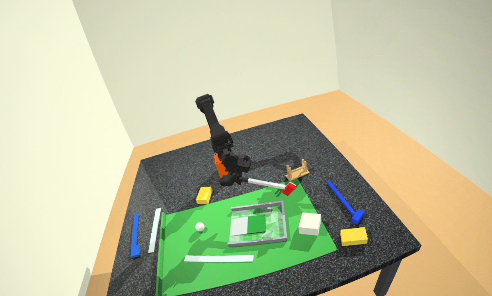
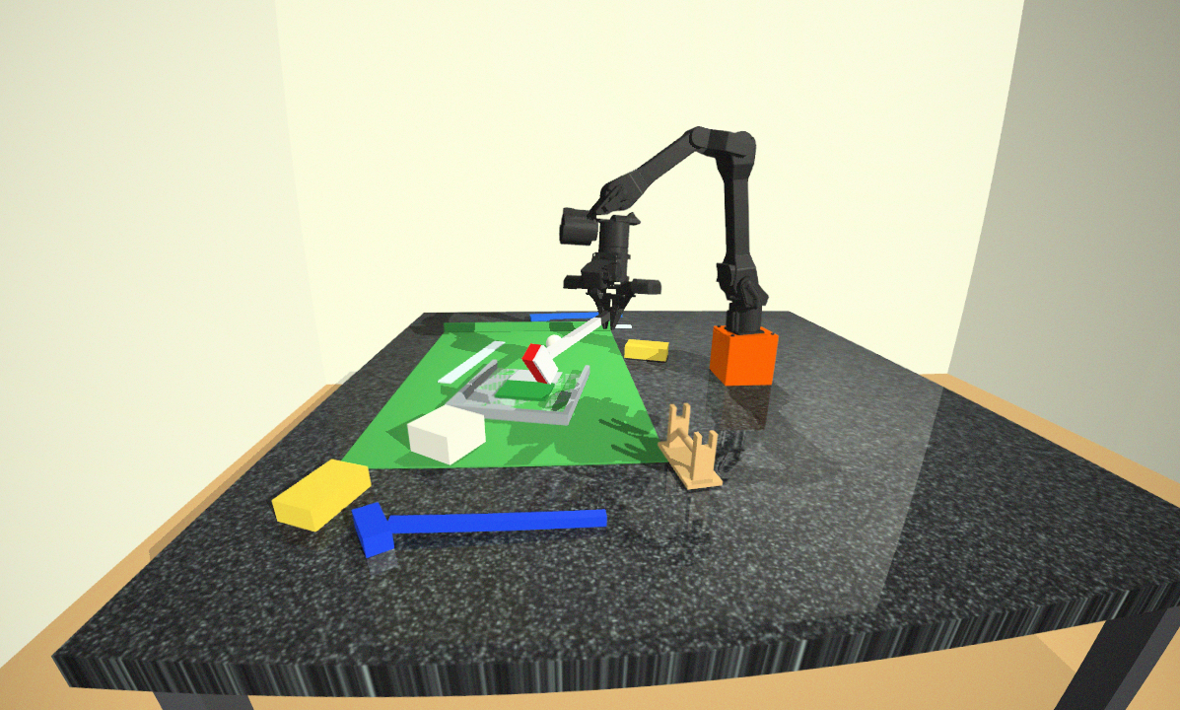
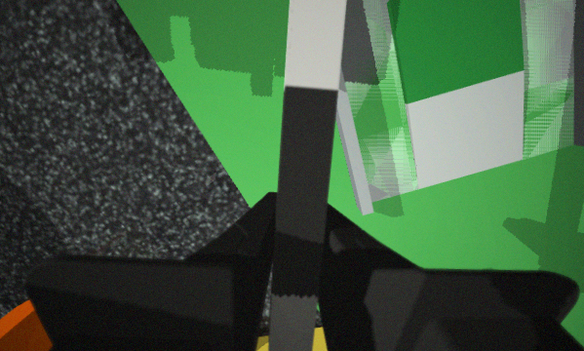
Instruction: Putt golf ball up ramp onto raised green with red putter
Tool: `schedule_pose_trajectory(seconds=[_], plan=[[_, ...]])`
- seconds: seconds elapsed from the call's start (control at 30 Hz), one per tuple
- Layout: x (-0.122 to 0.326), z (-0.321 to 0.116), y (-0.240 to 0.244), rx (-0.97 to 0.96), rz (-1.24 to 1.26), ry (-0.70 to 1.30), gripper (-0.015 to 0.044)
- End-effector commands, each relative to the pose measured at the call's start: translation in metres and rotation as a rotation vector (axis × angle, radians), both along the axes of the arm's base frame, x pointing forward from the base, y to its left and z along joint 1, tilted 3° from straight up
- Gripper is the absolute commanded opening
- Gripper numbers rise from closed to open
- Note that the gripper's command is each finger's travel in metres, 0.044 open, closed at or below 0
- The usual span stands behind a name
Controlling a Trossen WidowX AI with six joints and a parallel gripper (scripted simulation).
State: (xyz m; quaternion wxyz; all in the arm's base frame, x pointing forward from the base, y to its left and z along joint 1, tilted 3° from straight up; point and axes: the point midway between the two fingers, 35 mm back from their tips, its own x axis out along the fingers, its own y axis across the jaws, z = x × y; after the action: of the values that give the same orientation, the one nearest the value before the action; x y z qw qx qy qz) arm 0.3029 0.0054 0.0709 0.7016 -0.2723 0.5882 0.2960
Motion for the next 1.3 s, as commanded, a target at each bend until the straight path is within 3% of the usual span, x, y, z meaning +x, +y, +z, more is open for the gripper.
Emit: schedule_pose_trajectory(seconds=[0.0,0.6,1.27], plan=[[-0.002,0.004,-0.023,-0.003,-0.100,-0.001,0.0000],[-0.034,0.012,-0.116,-0.021,-0.514,0.032,0.0000],[-0.100,0.020,-0.198,-0.033,-0.974,0.073,0.0000]])
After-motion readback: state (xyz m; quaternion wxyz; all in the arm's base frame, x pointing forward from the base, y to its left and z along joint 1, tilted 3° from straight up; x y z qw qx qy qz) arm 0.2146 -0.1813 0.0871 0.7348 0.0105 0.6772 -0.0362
